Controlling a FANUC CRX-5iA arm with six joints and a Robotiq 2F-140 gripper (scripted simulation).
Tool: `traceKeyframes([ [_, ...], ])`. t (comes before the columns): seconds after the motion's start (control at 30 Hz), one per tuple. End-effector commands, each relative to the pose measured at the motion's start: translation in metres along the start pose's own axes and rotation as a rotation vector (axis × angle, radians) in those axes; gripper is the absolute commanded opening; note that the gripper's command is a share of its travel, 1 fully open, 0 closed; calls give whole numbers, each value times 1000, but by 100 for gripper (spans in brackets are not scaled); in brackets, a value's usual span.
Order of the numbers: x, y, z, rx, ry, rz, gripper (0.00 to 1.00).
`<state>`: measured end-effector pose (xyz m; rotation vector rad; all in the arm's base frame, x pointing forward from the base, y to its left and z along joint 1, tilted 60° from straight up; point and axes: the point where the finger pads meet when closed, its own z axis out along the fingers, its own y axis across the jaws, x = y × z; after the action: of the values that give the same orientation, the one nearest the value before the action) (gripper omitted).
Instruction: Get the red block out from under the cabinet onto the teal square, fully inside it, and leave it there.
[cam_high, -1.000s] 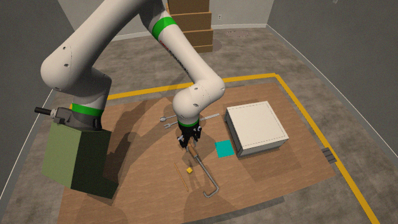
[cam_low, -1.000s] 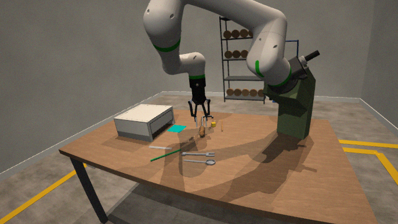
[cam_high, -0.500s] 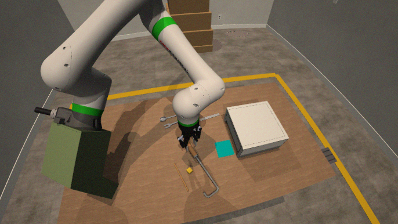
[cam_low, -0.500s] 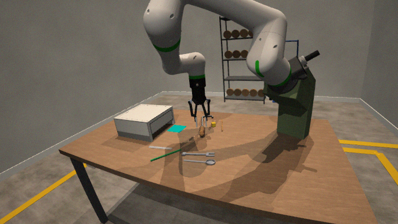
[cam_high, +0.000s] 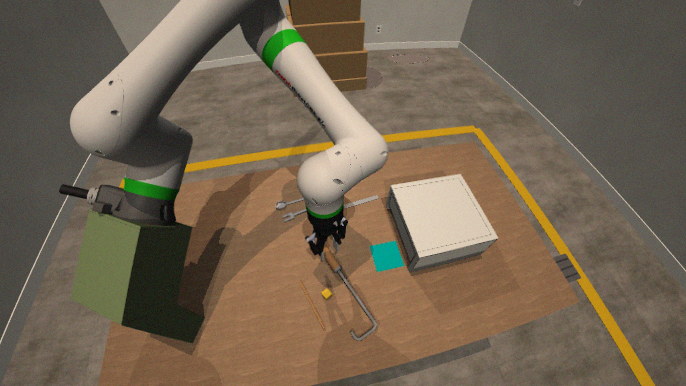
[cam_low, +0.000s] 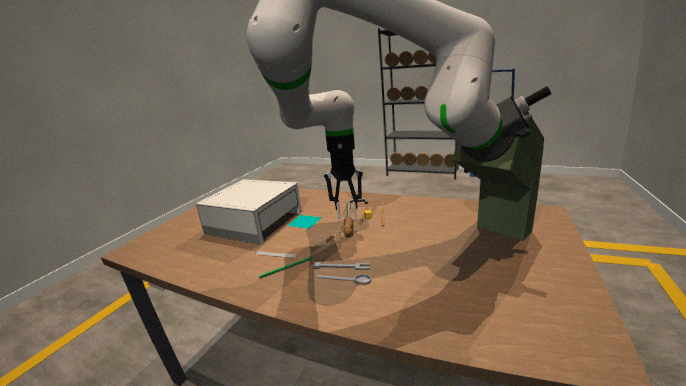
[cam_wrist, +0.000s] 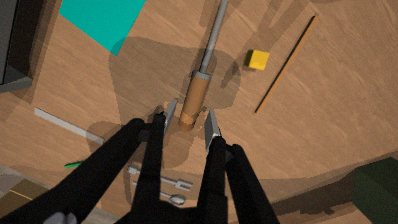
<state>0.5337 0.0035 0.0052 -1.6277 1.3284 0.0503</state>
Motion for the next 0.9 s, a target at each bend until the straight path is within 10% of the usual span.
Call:
traceKeyframes([
  [0.0,0,0,1,0,0,0,34],
  [0.87,0,0,28,0,0,0,34],
])
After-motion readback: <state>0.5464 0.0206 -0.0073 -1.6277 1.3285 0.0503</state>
